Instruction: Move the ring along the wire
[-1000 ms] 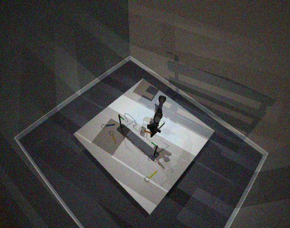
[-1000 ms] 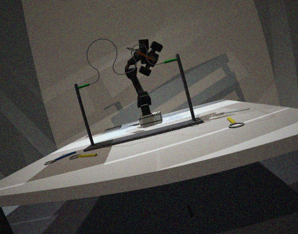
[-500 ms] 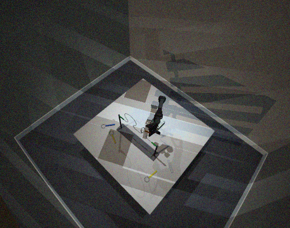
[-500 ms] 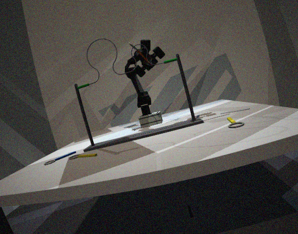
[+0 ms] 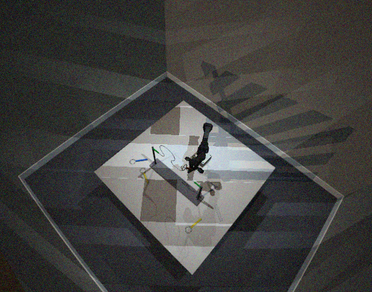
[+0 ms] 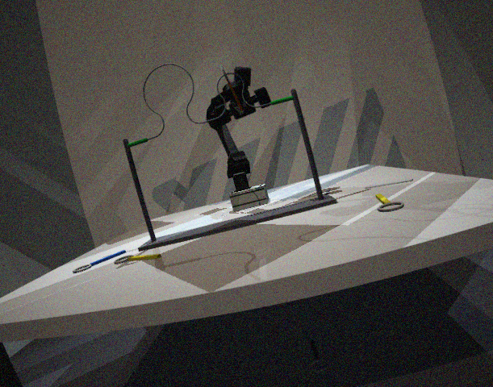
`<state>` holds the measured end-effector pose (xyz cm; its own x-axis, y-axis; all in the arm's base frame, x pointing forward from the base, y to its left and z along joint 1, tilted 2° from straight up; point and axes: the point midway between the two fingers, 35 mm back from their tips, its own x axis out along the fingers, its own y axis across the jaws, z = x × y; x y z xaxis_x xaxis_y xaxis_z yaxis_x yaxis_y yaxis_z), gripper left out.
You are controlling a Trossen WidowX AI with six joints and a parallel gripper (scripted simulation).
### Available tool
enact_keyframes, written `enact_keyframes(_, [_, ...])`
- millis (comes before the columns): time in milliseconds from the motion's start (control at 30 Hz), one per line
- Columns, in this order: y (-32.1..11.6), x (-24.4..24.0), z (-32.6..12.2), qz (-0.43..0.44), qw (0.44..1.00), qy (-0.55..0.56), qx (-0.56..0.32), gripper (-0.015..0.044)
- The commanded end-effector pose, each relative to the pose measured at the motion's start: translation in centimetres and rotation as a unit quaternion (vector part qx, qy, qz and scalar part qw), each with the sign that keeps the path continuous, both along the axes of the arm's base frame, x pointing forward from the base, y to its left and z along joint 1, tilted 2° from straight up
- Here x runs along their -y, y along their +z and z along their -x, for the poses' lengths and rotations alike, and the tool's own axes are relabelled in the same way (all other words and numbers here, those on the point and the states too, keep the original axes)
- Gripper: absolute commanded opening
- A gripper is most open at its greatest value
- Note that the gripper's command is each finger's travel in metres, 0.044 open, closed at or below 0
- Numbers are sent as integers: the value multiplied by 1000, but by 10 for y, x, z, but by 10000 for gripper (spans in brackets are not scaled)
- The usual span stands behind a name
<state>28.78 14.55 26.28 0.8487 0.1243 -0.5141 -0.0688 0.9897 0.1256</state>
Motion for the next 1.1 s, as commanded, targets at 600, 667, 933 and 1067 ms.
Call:
enact_keyframes(600, [2,40,-7,267,963,4,47,-150])
enact_keyframes(667, [3,44,-8,291,955,4,52,-150])
enact_keyframes(933, [11,57,-10,383,921,5,69,-150])
enact_keyframes(1067, [15,63,-12,428,900,6,78,-150])
